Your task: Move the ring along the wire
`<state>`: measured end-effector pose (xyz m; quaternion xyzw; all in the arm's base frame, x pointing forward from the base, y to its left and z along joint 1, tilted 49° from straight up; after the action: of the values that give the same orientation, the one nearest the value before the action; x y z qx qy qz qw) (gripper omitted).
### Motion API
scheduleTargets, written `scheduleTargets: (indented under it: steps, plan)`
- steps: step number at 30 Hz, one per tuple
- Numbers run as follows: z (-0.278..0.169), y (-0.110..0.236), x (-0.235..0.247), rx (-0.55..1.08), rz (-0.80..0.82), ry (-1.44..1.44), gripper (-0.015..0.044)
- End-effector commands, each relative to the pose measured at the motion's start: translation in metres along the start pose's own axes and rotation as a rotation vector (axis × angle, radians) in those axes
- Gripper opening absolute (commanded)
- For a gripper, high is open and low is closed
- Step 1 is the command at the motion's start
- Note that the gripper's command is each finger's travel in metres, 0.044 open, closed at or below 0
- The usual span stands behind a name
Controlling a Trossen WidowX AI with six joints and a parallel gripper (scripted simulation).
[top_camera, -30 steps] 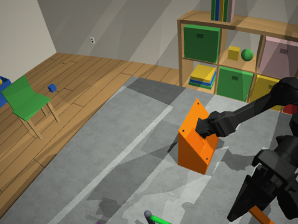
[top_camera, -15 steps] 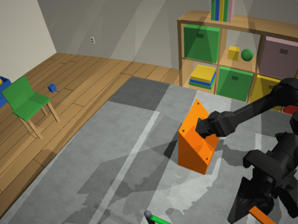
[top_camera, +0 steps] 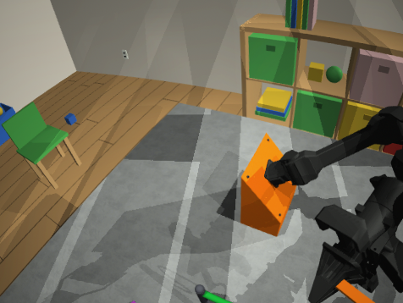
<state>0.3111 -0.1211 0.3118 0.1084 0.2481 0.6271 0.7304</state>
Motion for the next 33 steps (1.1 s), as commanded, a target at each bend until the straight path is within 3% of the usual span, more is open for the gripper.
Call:
scheduleTargets:
  steps: [1, 33]
  plan:
    - [-0.0002, -0.0002, 0.0015, -0.004, 0.025, -0.044, -0.0150]
    - [0.0005, -0.0013, 0.0114, -0.047, 0.219, -0.391, -0.0150]
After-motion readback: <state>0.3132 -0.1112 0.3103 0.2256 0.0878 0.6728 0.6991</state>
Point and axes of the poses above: the point midway between the two fingers, 35 mm back from their tips, its own y axis back along the fingers, its own x axis across the jaws, z = x × y, the point moved 3 cm from there along y, back along the fingers
